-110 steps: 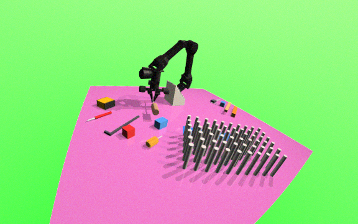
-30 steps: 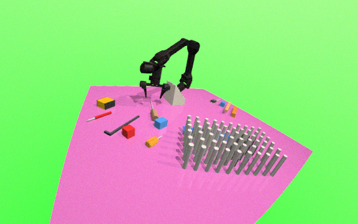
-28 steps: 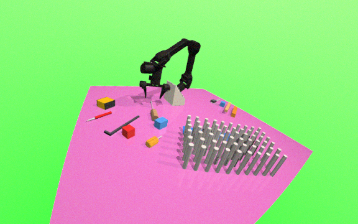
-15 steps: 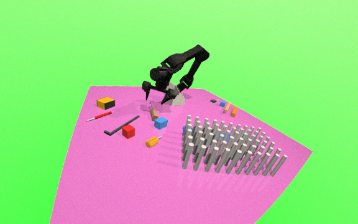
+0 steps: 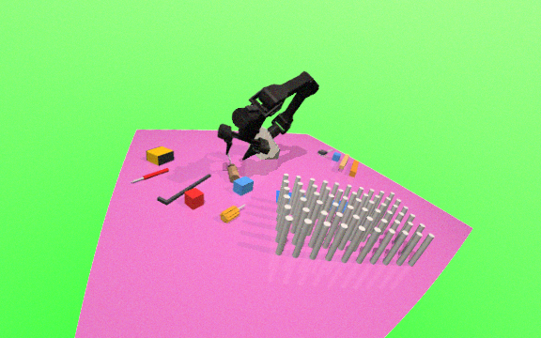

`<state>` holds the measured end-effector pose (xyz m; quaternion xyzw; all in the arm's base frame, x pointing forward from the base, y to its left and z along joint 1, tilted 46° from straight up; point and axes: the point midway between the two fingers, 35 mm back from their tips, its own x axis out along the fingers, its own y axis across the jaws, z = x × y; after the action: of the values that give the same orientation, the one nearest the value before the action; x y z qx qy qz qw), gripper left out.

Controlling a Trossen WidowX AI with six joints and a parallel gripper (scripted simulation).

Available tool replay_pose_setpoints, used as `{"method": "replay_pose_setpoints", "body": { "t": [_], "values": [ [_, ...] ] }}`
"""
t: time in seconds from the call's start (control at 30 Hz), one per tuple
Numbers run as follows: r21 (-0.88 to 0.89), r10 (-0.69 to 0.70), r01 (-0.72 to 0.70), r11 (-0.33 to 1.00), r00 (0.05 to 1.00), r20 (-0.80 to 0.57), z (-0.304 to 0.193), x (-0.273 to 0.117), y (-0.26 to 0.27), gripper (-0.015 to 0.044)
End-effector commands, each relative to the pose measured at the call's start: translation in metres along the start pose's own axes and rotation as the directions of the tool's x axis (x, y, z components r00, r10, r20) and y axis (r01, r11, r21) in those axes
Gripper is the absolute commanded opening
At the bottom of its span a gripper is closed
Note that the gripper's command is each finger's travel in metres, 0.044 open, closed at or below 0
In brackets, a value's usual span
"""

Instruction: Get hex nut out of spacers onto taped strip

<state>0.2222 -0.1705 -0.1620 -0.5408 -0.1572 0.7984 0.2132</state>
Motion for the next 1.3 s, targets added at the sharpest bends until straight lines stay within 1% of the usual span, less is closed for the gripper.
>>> {"method": "replay_pose_setpoints", "body": {
  "t": [0.0,0.3,1.27],
  "values": [
    [0.007,0.003,-0.003,1.000,1.000,0.004,0.000,0.000,0.000,0.0280],
    [0.006,0.003,-0.003,1.000,1.000,0.004,-0.001,0.002,0.000,0.0280],
    [0.005,0.002,-0.002,1.000,1.000,0.003,-0.016,0.044,-0.014,0.0280]
  ]
}}
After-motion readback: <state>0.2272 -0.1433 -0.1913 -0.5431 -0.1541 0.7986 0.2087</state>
